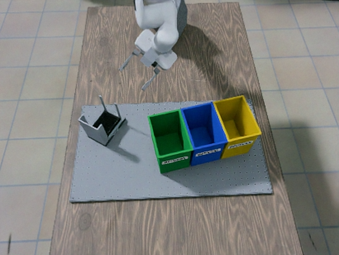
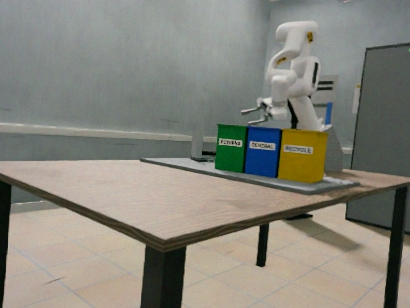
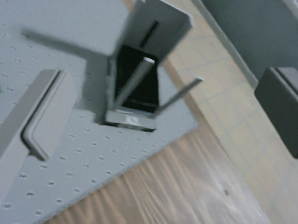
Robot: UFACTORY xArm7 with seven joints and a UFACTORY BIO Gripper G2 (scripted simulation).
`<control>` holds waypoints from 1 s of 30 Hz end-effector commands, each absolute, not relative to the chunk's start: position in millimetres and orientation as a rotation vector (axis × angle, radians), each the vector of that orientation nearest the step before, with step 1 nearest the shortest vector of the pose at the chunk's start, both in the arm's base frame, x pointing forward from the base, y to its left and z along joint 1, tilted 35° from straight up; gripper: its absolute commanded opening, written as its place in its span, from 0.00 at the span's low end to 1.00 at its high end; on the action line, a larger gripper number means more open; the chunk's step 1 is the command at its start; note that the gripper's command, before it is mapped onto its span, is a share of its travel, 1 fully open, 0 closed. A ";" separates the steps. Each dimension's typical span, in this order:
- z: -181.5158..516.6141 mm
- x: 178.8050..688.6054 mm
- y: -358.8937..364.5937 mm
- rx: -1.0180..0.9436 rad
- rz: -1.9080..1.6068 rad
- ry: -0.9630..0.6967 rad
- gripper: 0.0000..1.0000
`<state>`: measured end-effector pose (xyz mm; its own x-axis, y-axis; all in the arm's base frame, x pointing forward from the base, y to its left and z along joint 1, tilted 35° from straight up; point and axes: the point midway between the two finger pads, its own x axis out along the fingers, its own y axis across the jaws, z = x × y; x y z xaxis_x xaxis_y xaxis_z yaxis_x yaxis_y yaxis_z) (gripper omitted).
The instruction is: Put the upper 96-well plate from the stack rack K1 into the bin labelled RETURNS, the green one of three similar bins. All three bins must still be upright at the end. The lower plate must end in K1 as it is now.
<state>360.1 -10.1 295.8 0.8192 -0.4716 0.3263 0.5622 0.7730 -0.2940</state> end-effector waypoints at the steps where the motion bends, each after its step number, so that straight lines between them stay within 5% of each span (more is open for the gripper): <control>1: 299.3 369.4 2.6 -0.358 -0.484 -0.272 0.37; 30: 338.5 387.3 95.8 -0.216 -0.003 -0.487 0.37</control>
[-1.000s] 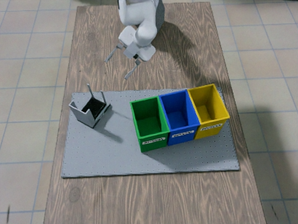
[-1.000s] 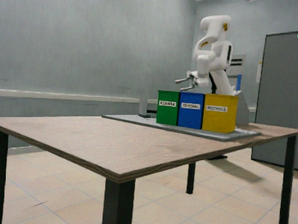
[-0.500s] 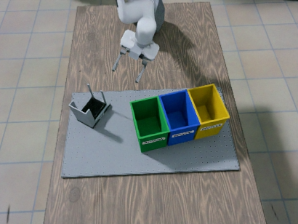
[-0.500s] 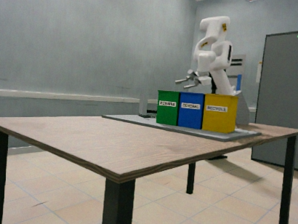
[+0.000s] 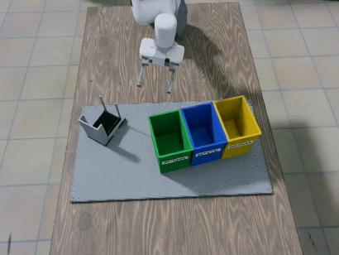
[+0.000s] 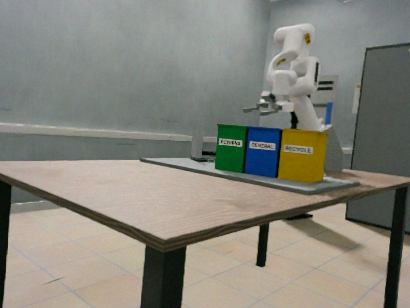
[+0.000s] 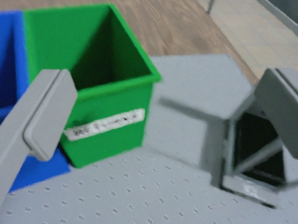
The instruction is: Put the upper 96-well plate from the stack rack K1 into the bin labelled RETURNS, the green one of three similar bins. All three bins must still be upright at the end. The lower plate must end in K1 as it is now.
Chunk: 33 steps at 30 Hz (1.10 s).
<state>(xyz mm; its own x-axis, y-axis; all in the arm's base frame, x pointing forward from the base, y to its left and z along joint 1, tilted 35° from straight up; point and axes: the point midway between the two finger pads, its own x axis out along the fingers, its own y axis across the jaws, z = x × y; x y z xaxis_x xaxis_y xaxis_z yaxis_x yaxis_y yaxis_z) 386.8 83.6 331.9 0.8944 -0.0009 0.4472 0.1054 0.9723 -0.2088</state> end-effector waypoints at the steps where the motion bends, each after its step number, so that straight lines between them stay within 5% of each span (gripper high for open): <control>1: 340.9 386.5 100.1 -0.210 0.026 -0.503 0.37; 27: 360.7 377.0 134.9 -0.177 0.198 -0.594 0.37; 33: 362.9 385.1 106.1 -0.117 0.004 -0.607 0.37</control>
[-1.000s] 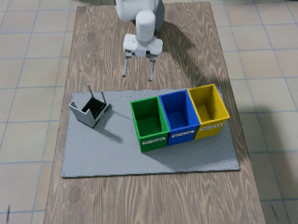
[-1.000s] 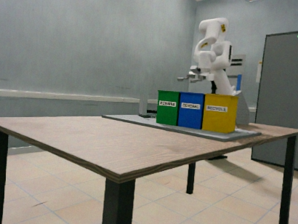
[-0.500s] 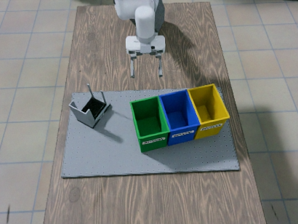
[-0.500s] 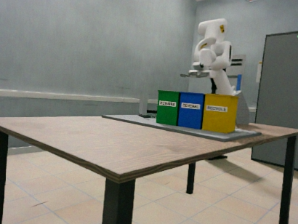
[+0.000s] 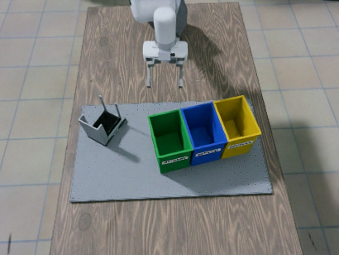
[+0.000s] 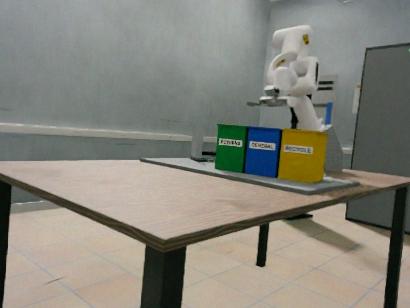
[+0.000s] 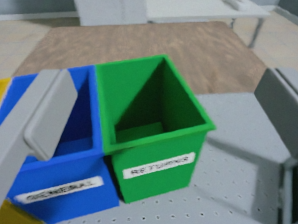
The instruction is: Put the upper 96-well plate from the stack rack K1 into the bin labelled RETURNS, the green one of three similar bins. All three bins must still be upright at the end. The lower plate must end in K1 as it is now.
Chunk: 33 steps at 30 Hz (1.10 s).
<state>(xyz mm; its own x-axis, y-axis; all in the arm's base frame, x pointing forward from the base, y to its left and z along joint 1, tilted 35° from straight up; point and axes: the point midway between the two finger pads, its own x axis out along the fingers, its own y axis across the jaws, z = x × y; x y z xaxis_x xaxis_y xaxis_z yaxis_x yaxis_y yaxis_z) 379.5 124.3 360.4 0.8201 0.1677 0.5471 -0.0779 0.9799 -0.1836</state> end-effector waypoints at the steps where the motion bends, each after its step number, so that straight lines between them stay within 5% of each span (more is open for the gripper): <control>1: 363.3 386.5 101.3 -0.106 -0.028 -0.609 0.37; 13: 366.9 400.2 53.4 -0.010 -0.332 -0.621 0.37; 33: 373.5 424.9 -33.1 -0.010 -0.333 -0.621 0.37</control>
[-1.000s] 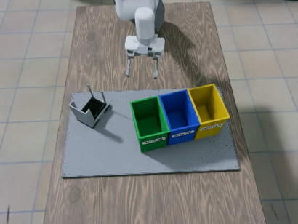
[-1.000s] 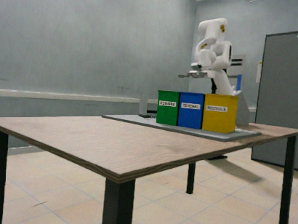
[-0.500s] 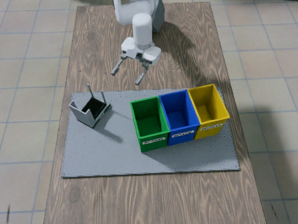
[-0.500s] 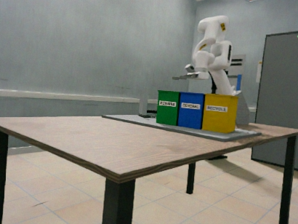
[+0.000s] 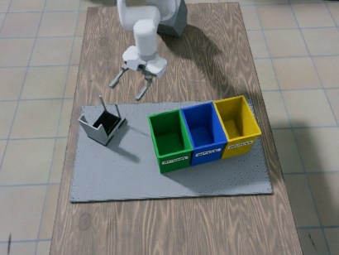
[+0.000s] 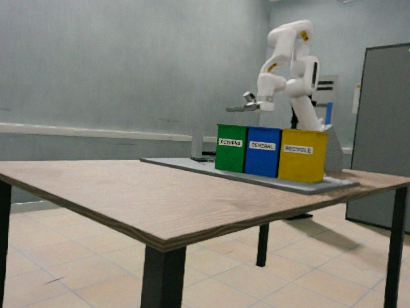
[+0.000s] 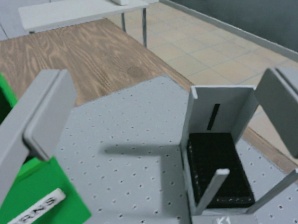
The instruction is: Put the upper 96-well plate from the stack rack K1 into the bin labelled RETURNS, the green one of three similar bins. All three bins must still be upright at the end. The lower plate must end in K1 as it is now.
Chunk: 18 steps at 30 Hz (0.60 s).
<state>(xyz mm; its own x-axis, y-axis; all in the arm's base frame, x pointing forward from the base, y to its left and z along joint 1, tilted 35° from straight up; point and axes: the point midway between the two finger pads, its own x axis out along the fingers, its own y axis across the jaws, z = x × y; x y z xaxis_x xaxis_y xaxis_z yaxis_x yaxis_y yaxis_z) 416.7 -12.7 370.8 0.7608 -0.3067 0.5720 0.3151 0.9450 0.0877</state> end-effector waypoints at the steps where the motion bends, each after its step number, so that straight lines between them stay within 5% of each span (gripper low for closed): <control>1: 373.9 426.3 -37.9 -0.010 -0.333 -0.621 0.37; 18: 379.4 446.8 -110.0 -0.011 -0.333 -0.622 0.37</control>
